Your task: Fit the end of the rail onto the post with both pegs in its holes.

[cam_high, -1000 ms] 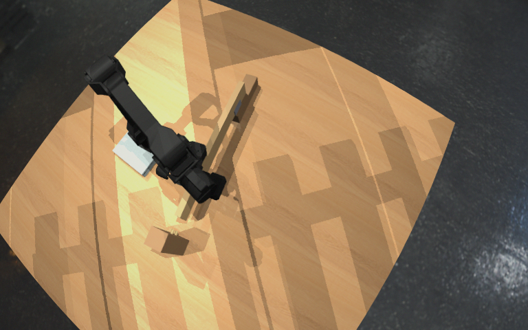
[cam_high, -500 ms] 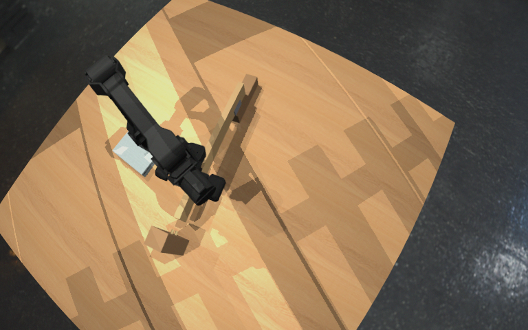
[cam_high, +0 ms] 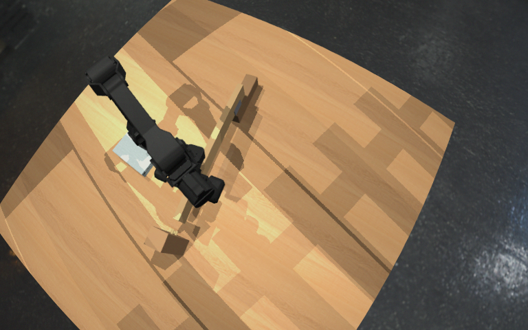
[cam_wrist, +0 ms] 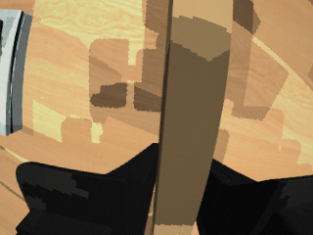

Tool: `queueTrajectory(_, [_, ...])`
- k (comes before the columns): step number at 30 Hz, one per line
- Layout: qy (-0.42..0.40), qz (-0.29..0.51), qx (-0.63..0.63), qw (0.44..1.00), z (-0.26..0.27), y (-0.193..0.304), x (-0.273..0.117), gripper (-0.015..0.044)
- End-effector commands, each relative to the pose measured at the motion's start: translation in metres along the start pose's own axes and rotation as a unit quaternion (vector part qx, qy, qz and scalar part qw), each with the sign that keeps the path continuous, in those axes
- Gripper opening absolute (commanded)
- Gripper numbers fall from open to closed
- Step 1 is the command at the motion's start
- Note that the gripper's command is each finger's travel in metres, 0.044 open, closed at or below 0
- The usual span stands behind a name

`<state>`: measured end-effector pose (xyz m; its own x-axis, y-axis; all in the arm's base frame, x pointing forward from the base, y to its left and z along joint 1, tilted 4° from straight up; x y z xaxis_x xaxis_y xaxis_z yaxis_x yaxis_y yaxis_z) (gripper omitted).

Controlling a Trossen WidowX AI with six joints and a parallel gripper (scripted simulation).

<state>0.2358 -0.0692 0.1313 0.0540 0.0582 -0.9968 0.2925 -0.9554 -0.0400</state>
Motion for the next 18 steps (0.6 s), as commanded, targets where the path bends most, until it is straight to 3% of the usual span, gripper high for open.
queueTrajectory(1, [0.004,0.002,-0.002,1.000,-0.0012,0.0026,-0.0016,0.0000])
queueTrajectory(18, [0.004,0.002,-0.002,1.000,-0.0003,0.0075,-0.0015,0.0000])
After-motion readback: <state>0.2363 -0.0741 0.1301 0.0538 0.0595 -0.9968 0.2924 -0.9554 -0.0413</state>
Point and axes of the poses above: the point midway between the two fingers, 35 mm back from their tips, its own x axis out along the fingers, its own z axis across the jaws, y = z × x, the point moved 5 cm from there along -x, back along the fingers, and after that the axes turned 11 degrees about -x, right-handed, at the moved point
